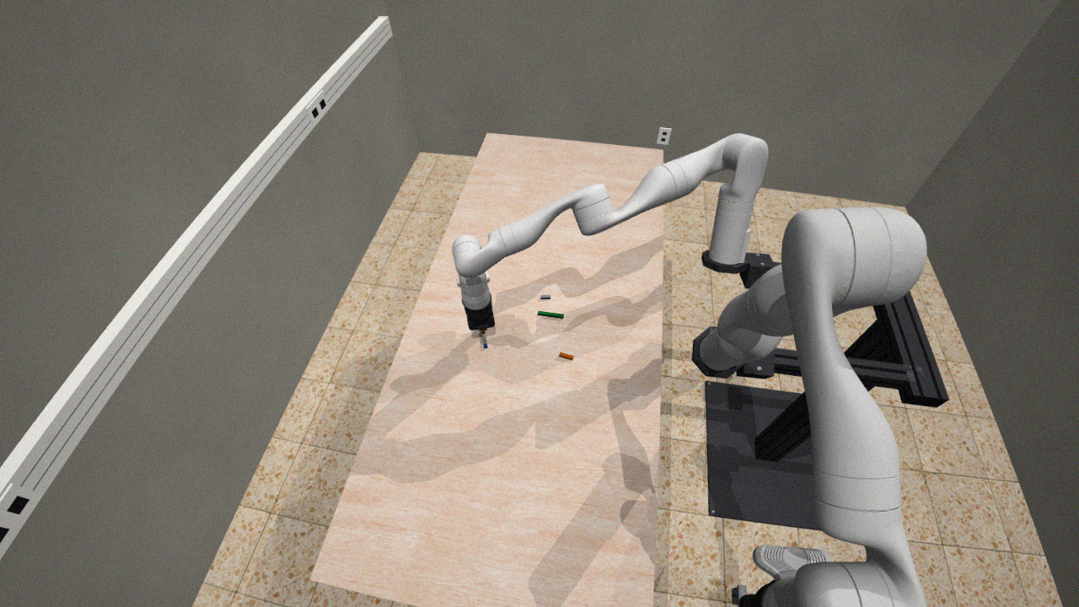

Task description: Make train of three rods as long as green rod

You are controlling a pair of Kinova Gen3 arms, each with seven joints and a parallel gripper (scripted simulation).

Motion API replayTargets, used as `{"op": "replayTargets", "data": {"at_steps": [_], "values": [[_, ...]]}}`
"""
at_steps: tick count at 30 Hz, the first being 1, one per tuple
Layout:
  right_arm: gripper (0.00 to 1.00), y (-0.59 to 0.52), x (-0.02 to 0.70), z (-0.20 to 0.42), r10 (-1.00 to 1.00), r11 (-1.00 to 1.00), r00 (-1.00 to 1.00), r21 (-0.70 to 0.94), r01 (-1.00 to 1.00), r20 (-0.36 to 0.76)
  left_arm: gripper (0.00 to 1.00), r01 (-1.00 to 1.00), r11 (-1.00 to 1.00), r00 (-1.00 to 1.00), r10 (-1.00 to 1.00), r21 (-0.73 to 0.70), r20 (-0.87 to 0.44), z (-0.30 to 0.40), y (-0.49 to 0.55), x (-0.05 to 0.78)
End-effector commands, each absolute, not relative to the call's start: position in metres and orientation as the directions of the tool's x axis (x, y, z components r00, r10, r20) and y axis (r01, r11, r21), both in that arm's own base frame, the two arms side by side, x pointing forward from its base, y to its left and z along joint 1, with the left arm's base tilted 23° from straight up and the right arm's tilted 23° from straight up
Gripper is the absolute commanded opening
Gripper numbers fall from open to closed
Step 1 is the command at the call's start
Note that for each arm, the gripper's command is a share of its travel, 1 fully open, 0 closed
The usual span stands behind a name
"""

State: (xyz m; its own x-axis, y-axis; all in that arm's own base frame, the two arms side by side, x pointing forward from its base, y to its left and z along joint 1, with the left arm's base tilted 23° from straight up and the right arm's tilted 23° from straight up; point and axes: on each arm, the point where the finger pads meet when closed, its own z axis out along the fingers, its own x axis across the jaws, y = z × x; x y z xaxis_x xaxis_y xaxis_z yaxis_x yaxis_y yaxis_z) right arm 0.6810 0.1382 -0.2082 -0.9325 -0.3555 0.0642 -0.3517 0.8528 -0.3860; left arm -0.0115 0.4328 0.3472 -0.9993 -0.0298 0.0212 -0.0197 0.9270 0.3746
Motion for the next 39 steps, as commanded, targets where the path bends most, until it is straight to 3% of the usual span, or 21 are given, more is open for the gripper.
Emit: {"op": "replayTargets", "data": {"at_steps": [1,39], "values": [[0.24,0.1395,0.6819,-0.2068,-0.357,0.853,-0.932,-0.386,-0.352,0.062,1.00,-0.020,0.926,-0.999,-0.030,0.376,0.021,0.3479,0.4329,-0.0117],[0.24,0.1354,0.6828,-0.2166,-0.357,0.853,-0.932,-0.386,-0.352,0.062,1.00,-0.020,0.926,-0.999,-0.030,0.376,0.021,0.3479,0.4329,-0.0117]]}}
